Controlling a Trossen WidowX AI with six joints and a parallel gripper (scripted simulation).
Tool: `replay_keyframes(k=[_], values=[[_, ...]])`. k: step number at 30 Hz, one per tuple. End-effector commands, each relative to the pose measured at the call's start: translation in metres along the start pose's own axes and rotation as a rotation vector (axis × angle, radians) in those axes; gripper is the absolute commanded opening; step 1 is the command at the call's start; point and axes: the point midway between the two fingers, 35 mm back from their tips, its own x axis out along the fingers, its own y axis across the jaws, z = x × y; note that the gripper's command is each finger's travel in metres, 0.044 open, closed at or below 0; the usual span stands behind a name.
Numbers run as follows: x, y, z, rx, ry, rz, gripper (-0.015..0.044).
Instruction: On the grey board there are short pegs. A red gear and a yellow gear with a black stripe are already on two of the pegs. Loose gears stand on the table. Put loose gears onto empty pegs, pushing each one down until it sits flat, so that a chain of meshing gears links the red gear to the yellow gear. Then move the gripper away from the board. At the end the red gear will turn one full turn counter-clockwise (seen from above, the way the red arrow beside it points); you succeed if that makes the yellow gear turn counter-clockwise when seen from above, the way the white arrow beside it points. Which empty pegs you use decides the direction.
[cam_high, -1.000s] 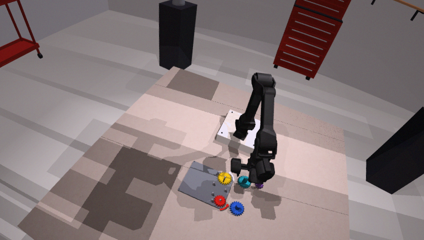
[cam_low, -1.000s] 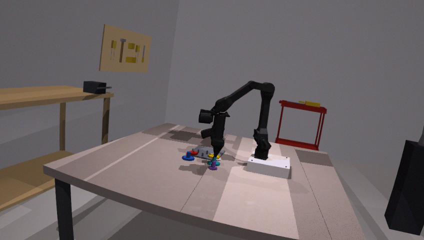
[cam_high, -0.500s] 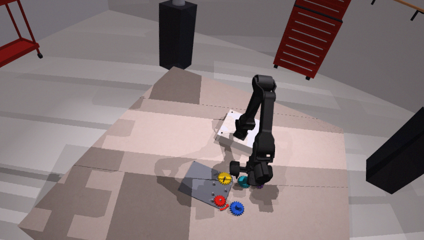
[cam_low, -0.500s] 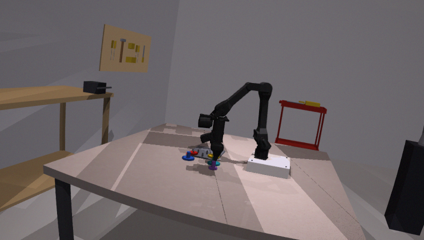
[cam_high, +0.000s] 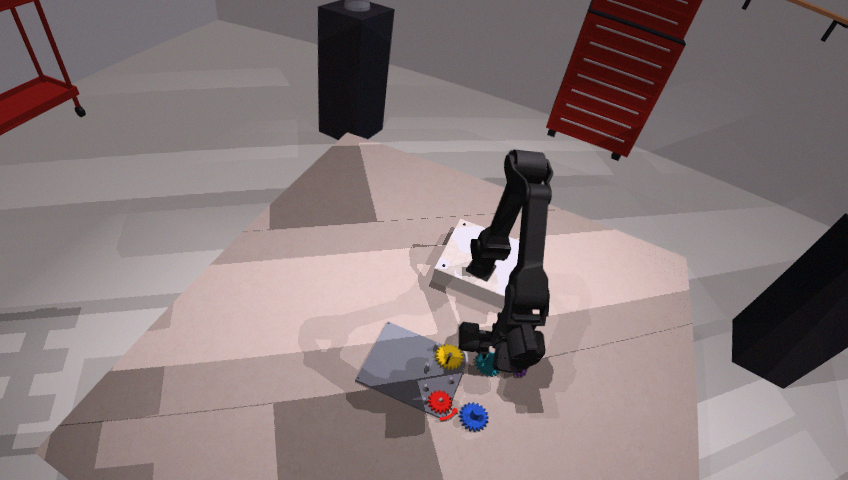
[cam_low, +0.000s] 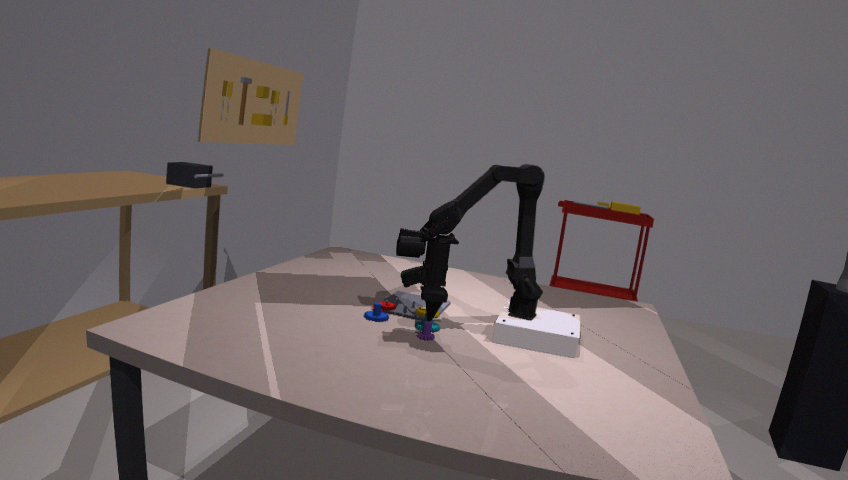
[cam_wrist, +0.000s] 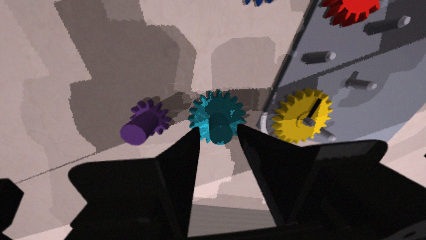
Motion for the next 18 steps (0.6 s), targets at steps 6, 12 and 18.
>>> replay_keyframes(k=[6,12,18], values=[[0.0,-0.001,0.0,0.0,-0.002,-0.004,0.0039],[-0.003,-0.001,0.001,0.0,-0.002,-0.004,0.0],[-0.016,-0.001,0.006,-0.002,-0.003,-0.004,0.0]])
